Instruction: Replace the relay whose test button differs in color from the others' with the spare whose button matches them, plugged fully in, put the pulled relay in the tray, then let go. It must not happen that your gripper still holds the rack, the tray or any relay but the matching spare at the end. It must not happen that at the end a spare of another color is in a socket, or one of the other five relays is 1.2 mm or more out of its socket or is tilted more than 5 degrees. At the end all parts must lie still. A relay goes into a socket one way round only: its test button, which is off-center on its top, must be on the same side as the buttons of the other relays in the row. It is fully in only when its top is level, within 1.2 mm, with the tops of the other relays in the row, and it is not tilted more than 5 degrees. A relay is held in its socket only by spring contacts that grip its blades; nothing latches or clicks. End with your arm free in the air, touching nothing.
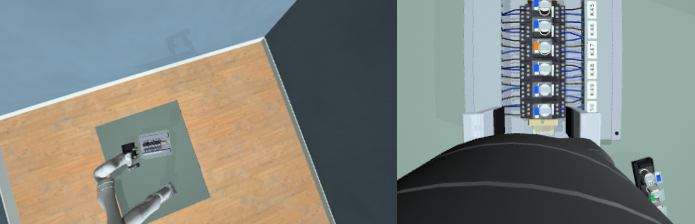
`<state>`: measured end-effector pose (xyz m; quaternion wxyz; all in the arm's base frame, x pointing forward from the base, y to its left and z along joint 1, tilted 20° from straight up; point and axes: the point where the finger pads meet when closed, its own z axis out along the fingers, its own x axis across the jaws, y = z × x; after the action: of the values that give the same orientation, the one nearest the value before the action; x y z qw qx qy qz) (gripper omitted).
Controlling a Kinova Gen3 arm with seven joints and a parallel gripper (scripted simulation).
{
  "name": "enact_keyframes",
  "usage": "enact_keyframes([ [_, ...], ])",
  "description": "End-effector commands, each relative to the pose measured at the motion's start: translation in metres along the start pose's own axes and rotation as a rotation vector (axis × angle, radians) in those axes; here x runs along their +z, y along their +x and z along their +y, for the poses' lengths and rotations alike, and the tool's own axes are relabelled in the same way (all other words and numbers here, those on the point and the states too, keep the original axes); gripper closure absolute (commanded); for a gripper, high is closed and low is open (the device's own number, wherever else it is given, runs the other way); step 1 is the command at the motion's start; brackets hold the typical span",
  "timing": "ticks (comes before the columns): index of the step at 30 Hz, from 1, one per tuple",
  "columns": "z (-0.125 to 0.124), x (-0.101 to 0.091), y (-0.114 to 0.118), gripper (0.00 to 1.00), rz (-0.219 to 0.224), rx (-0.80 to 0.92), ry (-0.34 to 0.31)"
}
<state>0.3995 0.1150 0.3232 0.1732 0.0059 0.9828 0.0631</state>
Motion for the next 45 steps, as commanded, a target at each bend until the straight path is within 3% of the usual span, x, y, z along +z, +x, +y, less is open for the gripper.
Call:
enact_keyframes([
  [1,-0.001,0.010,0.004,0.00,0.016,-0.001,0.002],
  [45,-0.001,-0.005,0.003,0.00,0.016,-0.001,0.002],
])
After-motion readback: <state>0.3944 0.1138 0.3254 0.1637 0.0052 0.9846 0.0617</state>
